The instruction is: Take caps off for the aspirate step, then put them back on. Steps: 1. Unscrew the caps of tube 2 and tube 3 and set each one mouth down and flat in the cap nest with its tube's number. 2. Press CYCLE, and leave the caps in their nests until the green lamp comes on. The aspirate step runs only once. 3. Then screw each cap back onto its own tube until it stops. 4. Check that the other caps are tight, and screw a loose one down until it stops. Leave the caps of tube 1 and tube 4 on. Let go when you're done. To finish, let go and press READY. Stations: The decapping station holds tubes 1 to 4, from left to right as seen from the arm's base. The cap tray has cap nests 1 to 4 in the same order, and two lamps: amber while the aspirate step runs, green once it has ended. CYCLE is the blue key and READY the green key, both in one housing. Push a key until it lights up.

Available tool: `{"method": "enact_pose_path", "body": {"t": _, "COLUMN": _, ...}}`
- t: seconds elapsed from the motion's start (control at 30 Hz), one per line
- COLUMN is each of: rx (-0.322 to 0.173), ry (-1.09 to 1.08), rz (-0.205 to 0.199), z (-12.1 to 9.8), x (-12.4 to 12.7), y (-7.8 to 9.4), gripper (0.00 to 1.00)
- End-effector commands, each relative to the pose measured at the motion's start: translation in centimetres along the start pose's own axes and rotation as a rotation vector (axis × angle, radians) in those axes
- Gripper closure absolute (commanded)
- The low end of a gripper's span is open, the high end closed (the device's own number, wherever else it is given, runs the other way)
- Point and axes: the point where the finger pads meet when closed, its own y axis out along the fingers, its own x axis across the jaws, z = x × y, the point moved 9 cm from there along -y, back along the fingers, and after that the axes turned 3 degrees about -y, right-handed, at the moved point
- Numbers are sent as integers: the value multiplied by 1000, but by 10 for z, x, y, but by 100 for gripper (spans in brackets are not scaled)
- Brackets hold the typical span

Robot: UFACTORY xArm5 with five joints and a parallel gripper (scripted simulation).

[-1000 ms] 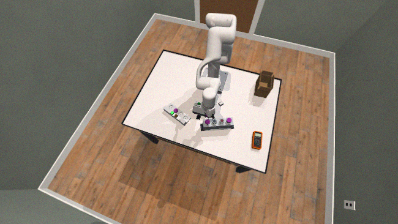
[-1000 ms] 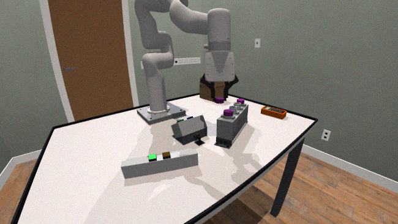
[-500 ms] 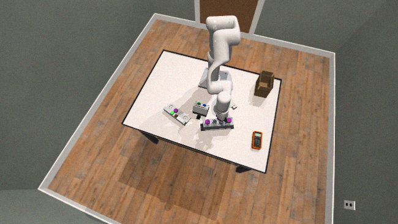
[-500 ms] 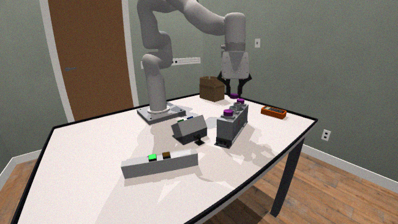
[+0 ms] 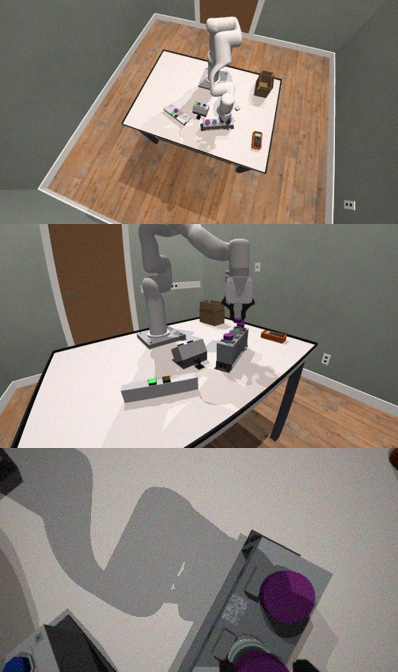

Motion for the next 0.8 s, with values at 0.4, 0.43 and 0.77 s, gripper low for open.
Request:
{"method": "enact_pose_path", "body": {"t": 0.4, "rx": -10, "ry": 0, "rz": 0, "z": 0, "x": 1, "y": 19, "gripper": 100}}
{"method": "enact_pose_path", "body": {"t": 0.43, "rx": -10, "ry": 0, "rz": 0, "z": 0, "x": 1, "y": 19, "gripper": 100}}
{"method": "enact_pose_path", "body": {"t": 0.77, "rx": -10, "ry": 0, "rz": 0, "z": 0, "x": 1, "y": 21, "gripper": 100}}
